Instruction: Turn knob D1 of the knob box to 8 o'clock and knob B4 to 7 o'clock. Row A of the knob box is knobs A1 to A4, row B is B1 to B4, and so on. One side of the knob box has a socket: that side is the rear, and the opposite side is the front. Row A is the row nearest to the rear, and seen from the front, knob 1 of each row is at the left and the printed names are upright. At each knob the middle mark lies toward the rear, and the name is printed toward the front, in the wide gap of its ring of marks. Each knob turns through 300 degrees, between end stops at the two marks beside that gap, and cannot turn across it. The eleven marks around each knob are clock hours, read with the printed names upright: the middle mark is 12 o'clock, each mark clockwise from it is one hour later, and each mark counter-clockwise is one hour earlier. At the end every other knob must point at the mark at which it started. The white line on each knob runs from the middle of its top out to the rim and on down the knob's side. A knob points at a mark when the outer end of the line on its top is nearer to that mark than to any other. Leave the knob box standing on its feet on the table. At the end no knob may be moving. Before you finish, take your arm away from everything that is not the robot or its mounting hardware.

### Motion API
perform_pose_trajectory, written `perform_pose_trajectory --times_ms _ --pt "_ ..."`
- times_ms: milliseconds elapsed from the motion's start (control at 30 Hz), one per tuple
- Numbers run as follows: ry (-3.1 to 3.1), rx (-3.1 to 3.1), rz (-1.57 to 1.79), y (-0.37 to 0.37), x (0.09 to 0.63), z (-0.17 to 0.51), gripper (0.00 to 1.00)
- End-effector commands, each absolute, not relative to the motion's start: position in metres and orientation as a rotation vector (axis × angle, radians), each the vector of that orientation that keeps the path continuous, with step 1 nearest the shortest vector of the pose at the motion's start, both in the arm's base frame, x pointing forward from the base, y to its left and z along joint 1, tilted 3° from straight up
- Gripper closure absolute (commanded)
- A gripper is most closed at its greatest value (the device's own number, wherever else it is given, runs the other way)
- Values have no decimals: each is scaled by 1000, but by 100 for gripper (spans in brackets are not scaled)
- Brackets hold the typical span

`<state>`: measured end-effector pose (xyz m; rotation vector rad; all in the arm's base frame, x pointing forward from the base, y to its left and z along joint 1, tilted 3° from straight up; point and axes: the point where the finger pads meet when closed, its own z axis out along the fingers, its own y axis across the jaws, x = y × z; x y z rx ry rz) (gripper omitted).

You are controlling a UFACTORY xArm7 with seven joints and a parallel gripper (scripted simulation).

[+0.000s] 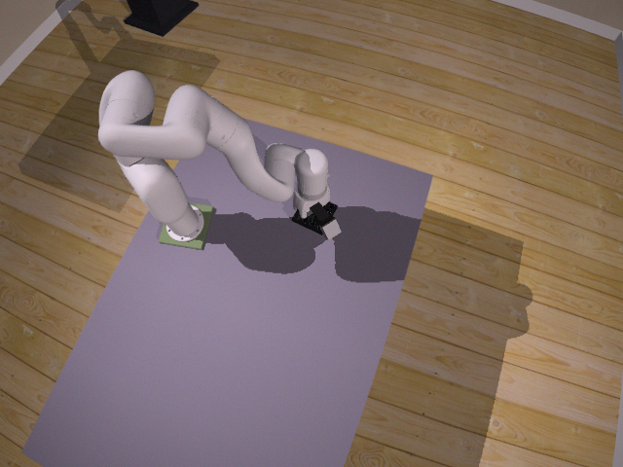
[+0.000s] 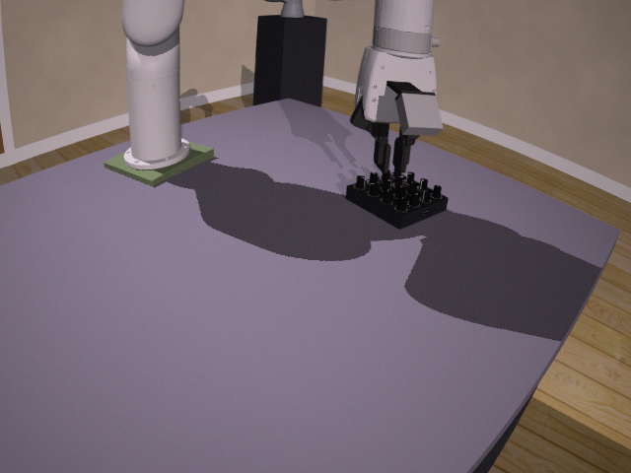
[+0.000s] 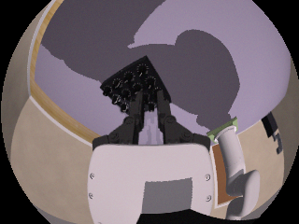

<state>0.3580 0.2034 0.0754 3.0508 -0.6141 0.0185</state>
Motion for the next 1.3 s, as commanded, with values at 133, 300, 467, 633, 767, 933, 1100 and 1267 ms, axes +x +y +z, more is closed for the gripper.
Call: perform_pose_trajectory --times_ms 133,300,467,633,767,933,1100,1267 --pt "-1003 2943 48 204 359 80 81" --pt "-1237 2855 51 204 359 81 81" --pt "-1462 2750 55 204 359 83 81" --pt "-1663 2636 58 204 359 85 81" --pt "-1814 2537 60 204 359 86 81" --pt "-2013 2387 63 204 359 88 81" --pt "-2163 2256 64 204 358 89 81" --pt "-2303 2117 66 204 358 91 81"
